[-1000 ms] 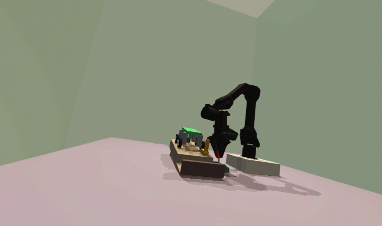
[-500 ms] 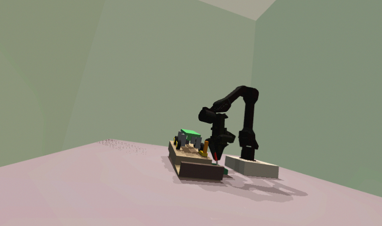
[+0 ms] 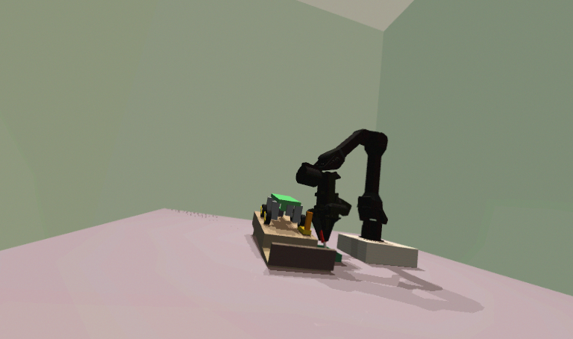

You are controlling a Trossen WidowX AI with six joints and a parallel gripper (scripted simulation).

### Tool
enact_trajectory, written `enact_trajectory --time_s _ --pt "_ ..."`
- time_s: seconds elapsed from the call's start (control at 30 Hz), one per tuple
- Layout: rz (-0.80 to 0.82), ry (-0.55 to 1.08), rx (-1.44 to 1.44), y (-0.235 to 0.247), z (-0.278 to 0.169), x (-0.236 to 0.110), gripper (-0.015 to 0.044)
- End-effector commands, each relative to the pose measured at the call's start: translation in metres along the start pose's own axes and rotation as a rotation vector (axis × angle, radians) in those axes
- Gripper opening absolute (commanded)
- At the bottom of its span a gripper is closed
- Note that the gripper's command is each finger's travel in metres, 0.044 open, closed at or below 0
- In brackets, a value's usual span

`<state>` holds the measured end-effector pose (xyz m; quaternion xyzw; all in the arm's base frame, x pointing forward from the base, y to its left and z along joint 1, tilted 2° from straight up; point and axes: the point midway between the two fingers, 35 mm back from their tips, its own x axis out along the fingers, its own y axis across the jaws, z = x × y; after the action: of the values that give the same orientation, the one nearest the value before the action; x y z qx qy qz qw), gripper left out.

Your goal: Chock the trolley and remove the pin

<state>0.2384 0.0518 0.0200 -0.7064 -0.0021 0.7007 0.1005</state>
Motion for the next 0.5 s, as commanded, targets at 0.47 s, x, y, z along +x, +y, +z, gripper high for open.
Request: enact_trajectory --time_s 0.47 --pt "-0.002 -0.002 -0.002 0.0103 0.0002 0.0053 0.019"
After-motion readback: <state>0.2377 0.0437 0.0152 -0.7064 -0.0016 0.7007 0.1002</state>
